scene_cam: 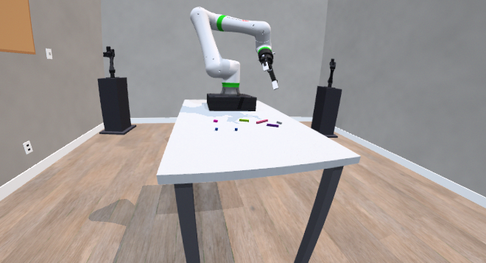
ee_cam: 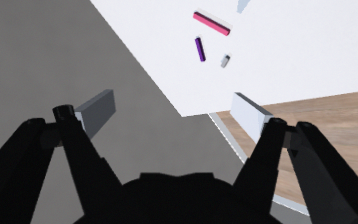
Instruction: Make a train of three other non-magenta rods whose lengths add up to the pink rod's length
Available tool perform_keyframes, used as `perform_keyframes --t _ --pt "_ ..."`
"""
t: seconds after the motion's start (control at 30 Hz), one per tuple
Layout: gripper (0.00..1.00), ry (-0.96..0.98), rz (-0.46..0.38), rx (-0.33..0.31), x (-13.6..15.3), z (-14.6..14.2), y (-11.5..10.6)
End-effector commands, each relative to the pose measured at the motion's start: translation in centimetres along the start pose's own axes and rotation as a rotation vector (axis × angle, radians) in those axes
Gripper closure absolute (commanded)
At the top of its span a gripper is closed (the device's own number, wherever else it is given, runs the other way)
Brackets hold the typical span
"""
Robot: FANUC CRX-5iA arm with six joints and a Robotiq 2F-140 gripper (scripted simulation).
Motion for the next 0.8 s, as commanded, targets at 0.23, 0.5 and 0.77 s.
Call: perform_keyframes --t 0.23,0.5,0.77 --pt "0.0 0.0 0.0 0.0 0.0 0.0 0.0" --pt "0.0 0.0 0.0 0.0 0.0 0.0 0.0" --pt "0.0 -0.064 -0.065 -0.051 2.0 -2.0 1.7"
Point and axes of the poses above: the point where the finger pads meet when closed, its own y axis out along the fingers, its own z axis across the jaws, x = y × z, the point moved 9 cm from there along -y, back along the fingers, and after that the axes turned 5 degrees about -y, right-handed, at the moved point
